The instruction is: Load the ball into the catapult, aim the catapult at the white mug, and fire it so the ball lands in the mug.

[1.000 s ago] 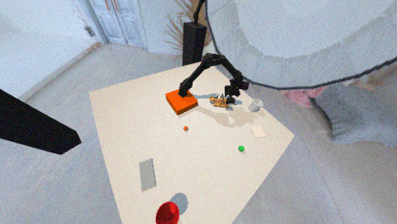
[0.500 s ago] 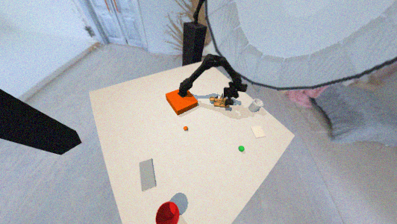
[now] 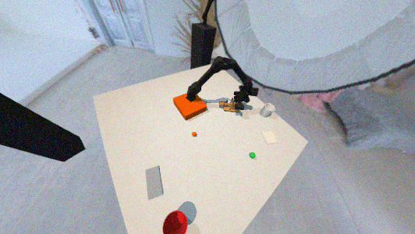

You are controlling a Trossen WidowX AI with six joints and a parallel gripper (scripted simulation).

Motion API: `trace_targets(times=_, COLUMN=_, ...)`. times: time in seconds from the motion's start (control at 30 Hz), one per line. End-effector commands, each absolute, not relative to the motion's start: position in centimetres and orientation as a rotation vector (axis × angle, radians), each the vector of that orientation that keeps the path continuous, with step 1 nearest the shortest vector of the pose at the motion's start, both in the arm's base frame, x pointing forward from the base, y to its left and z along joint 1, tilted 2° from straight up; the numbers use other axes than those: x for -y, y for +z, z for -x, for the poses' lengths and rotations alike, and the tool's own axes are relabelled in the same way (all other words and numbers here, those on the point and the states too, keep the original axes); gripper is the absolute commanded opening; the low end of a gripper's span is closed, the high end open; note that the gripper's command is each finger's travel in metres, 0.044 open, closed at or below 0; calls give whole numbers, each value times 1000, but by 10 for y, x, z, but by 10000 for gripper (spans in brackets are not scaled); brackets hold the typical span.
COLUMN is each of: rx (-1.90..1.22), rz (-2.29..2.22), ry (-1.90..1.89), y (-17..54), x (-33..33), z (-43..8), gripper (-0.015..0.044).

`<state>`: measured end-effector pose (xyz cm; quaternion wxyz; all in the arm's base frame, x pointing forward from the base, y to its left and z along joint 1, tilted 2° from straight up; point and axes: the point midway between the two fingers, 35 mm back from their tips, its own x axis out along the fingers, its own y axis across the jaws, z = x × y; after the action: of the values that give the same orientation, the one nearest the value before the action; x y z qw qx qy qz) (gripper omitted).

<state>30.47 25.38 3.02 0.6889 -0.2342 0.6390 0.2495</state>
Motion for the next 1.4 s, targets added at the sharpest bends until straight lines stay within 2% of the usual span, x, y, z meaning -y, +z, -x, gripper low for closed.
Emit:
trace_targets(times=0.0, rx=-1430, rz=523, ry=560, y=31, x=-254, z=-304, gripper=98)
trace_targets(times=0.03, rx=-1430, rz=523, ry=560, y=31, x=-254, z=-304, gripper=92)
trace_targets(times=0.17, rx=-1429, rz=524, ry=559, y=69, x=-253, z=-303, gripper=0)
trace_targets(times=0.43, rx=-1430, rz=523, ry=554, y=78, x=-252, z=-303, gripper=0)
trace_targets(times=1.37, rx=-1431, rz=522, ry=551, y=33, x=-254, z=-306, gripper=0)
